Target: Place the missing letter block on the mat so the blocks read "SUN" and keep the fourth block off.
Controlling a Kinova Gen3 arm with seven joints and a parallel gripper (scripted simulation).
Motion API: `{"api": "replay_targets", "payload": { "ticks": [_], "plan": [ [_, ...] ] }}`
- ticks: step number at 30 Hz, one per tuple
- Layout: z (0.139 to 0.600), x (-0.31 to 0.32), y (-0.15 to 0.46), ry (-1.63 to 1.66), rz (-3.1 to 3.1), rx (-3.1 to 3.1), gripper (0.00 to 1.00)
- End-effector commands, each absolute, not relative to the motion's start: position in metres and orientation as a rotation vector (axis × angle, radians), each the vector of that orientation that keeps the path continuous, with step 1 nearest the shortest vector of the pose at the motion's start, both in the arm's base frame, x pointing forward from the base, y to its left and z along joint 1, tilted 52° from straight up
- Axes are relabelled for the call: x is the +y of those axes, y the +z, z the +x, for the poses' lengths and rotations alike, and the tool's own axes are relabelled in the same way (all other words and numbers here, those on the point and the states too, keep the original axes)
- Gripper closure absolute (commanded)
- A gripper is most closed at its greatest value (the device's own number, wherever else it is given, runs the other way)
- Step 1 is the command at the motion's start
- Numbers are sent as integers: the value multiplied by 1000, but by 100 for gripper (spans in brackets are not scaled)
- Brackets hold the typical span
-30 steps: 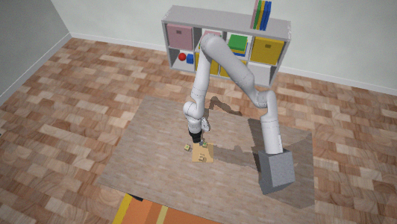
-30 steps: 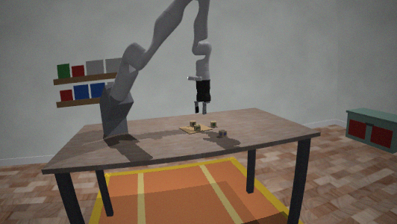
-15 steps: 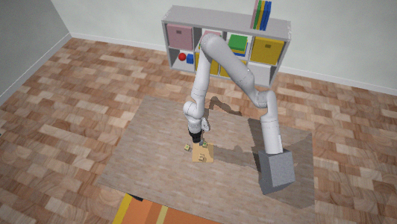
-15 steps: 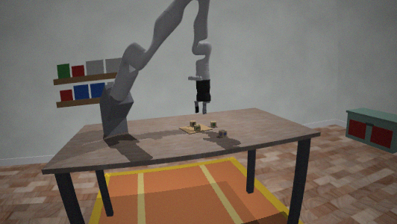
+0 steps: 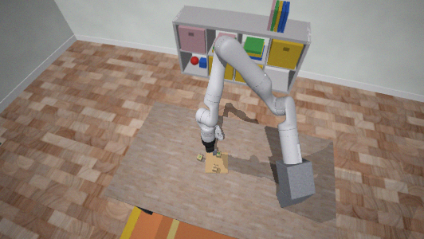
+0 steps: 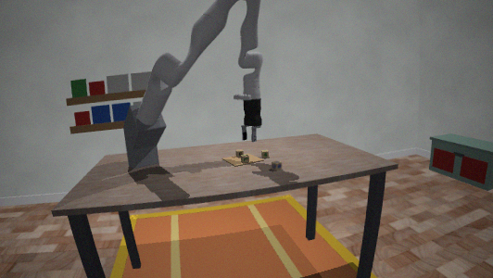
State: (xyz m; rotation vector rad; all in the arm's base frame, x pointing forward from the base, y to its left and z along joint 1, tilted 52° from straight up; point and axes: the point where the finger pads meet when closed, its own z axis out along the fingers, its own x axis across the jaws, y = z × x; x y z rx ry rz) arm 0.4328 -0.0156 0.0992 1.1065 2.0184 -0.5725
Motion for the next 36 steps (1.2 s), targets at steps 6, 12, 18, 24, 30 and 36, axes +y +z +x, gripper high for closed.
{"api": "replay_targets", "payload": {
  "ticks": [6, 12, 18, 24, 30, 36],
  "plan": [
    [433, -15, 99, -571, 1105, 2019, 0],
    [433, -15, 99, -571, 1105, 2019, 0],
    [436, -16, 103, -570, 1105, 2020, 0],
    [470, -42, 152, -562, 1096, 2028, 0],
    [498, -90, 218, -567, 1093, 2015, 0],
    [501, -97, 227, -569, 1093, 2012, 0]
  ]
}}
